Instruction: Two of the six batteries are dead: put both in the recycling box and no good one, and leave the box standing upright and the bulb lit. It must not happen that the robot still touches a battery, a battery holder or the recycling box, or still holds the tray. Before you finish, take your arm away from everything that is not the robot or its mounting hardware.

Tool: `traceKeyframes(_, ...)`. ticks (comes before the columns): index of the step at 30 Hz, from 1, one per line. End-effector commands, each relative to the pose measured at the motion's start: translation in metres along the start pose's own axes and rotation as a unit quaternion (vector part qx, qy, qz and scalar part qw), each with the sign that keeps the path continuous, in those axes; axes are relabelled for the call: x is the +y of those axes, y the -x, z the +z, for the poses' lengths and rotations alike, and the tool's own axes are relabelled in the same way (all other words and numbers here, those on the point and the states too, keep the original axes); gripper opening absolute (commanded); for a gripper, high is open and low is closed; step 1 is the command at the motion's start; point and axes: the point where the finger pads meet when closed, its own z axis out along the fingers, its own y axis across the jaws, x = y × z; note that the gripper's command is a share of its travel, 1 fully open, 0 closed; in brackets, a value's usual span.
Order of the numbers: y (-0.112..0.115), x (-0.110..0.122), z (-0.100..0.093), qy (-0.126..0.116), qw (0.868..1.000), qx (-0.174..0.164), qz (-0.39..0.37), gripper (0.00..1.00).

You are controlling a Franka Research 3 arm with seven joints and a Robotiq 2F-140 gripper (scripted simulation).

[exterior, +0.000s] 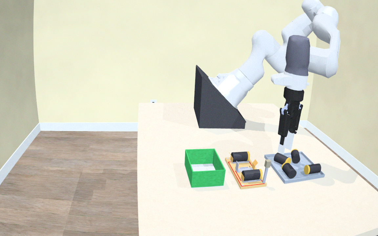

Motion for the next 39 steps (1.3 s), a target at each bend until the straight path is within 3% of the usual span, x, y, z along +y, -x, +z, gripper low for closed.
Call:
traceKeyframes(1,-0.001,-0.001,0.000,-0.001,1.000,-0.001,0.003,0.29)
traceKeyframes(9,-0.001,-0.001,0.002,-0.001,1.000,-0.001,0.003,0.29)
traceKeyframes(20,-0.001,-0.001,0.034,-0.001,1.000,-0.001,0.003,0.29)
traceKeyframes(39,-0.001,-0.001,0.045,-0.001,1.000,-0.001,0.003,0.29)
